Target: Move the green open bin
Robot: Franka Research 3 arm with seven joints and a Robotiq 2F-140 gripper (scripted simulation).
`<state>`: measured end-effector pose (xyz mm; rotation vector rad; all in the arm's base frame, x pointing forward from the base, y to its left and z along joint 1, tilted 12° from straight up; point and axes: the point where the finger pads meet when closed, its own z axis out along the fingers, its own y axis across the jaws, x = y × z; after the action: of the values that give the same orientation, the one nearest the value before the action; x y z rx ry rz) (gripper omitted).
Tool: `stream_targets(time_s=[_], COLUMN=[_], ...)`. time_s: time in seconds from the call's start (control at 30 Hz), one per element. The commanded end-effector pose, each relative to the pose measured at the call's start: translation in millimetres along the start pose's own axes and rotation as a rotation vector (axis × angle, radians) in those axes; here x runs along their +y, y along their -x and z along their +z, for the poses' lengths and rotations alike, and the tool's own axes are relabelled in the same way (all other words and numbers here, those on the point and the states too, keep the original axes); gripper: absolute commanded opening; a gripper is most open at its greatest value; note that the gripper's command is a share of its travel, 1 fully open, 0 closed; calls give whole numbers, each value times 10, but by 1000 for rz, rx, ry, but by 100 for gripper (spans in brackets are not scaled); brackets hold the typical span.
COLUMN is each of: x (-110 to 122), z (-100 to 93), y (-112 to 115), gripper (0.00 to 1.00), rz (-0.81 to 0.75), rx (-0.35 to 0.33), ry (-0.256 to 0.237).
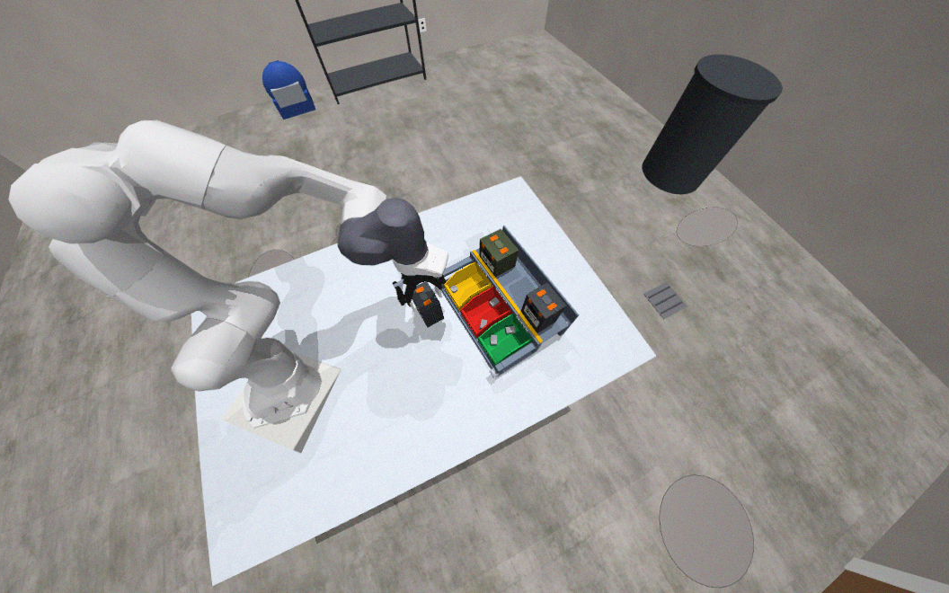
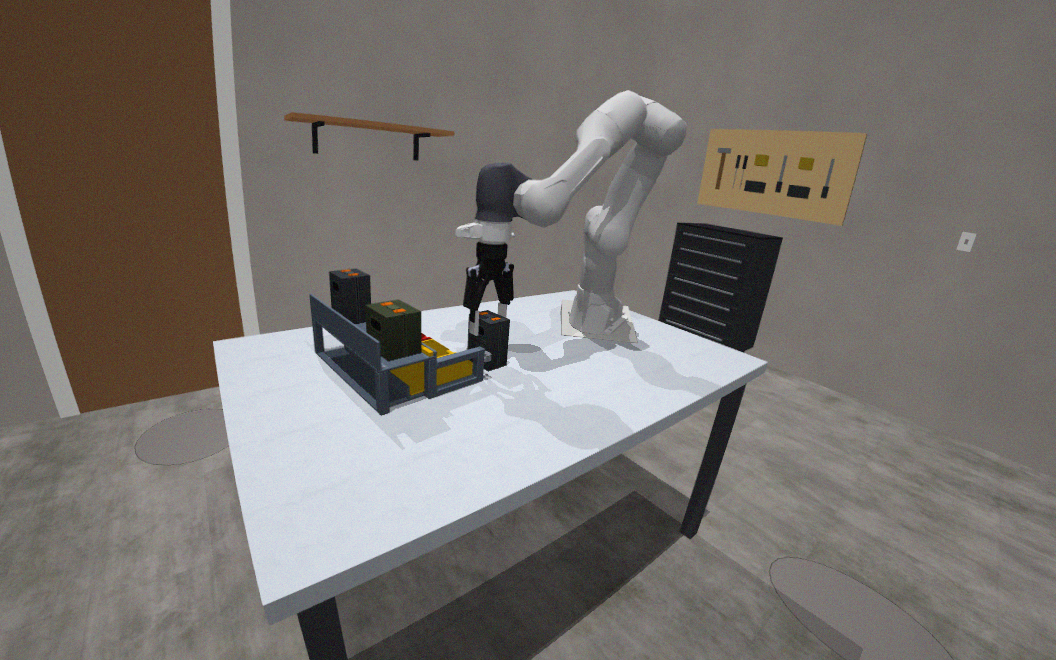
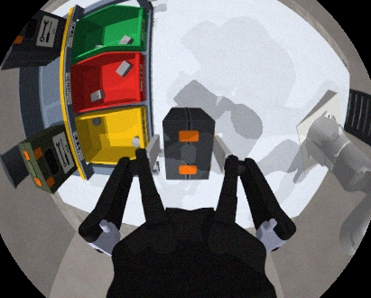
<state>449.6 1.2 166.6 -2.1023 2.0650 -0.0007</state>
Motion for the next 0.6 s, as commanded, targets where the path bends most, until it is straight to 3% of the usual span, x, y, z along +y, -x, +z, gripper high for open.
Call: stream_targets(time_s=[0.0,0.27,0.43,0.57], x=[-1,-1,6,6], z=[-1,-1,-498,-498], y=[0,0,1,1], gripper=[57,57,57,57], rz=[0,0,0,0], rx=[0,0,0,0], ry=[0,0,0,0])
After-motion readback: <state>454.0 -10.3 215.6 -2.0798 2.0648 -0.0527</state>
